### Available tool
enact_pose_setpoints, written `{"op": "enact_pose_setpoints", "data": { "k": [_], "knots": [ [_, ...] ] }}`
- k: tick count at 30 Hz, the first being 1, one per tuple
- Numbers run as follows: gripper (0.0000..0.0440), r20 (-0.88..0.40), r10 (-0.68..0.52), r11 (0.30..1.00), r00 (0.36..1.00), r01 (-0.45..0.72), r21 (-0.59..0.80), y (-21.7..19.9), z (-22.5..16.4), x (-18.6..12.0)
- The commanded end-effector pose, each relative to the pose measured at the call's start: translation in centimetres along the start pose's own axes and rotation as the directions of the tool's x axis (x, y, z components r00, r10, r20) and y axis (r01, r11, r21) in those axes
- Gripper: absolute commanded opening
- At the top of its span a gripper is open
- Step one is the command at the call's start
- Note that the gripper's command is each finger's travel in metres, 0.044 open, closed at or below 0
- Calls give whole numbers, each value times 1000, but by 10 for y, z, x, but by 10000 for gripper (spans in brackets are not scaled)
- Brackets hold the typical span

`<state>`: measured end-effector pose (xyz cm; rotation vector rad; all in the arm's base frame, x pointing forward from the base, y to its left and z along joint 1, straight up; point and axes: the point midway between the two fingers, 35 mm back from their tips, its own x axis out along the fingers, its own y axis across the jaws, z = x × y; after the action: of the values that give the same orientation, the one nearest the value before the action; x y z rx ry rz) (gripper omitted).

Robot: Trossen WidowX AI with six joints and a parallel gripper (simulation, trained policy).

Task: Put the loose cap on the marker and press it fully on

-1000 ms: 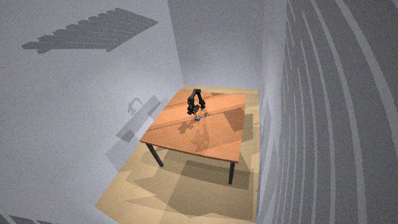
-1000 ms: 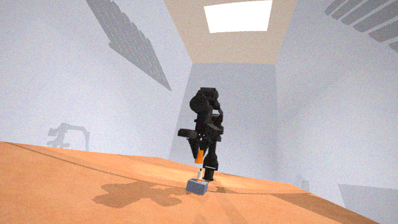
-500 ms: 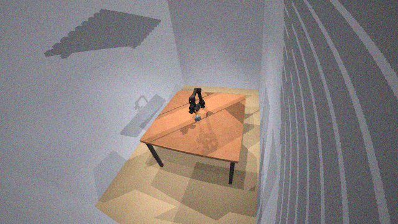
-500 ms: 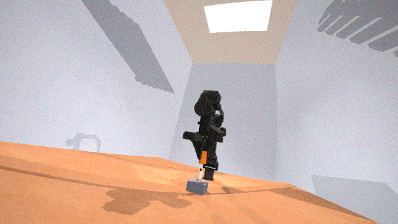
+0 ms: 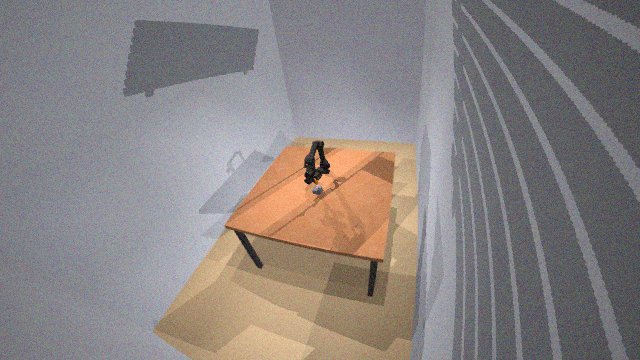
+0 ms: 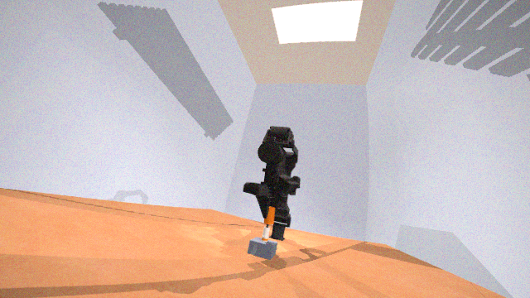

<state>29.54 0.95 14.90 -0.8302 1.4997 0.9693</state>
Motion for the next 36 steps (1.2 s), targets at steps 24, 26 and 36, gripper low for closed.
{"op": "enact_pose_setpoints", "data": {
  "k": [24,26,36],
  "knots": [
    [0,0,51,996,999,-51,-72,4,-1,52],
    [1,2,49,995,999,-49,-83,4,-1,56],
    [9,2,40,993,999,-40,-113,4,0,65]
  ]
}}
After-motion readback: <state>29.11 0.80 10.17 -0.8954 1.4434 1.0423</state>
